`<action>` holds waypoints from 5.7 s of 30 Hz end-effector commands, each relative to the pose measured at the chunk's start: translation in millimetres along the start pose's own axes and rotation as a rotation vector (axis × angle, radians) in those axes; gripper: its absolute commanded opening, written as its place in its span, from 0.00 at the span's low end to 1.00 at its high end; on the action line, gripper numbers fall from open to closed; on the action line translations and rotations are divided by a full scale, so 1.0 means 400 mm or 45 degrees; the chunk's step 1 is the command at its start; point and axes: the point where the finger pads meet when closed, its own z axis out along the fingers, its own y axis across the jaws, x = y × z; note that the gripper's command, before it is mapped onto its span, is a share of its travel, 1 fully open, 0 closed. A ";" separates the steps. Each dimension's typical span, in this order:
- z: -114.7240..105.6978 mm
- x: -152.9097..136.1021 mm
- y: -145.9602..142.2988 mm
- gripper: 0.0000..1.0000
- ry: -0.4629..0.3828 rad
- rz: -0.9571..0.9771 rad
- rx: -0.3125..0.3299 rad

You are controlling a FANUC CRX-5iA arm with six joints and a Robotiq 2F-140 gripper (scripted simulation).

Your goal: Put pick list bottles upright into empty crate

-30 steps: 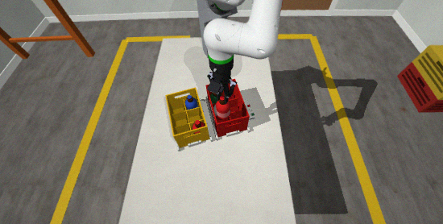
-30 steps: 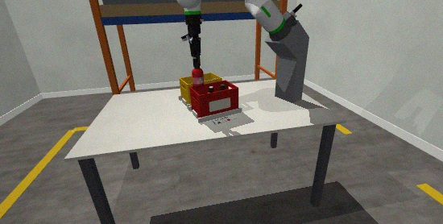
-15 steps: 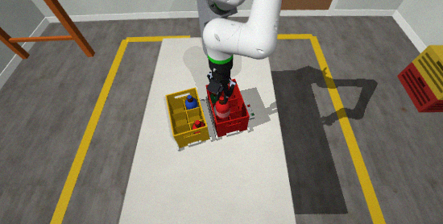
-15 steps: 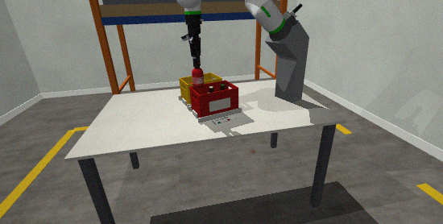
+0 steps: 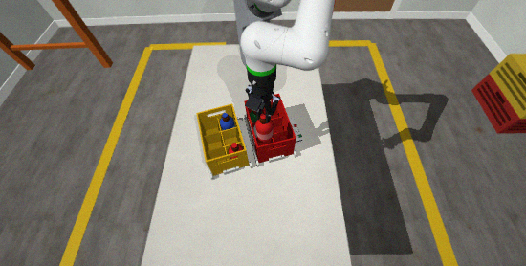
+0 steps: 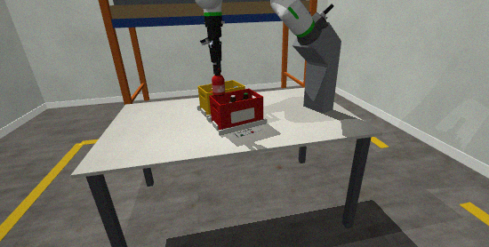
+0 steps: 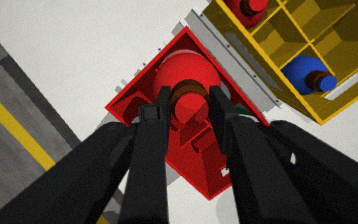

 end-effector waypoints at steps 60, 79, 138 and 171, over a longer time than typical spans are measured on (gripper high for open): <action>0.118 0.002 0.002 0.10 0.002 -0.001 0.000; 0.161 0.002 0.002 0.10 0.002 -0.001 0.000; 0.288 0.002 0.002 0.10 0.002 -0.001 0.000; 0.361 0.002 0.002 0.10 0.002 0.000 0.000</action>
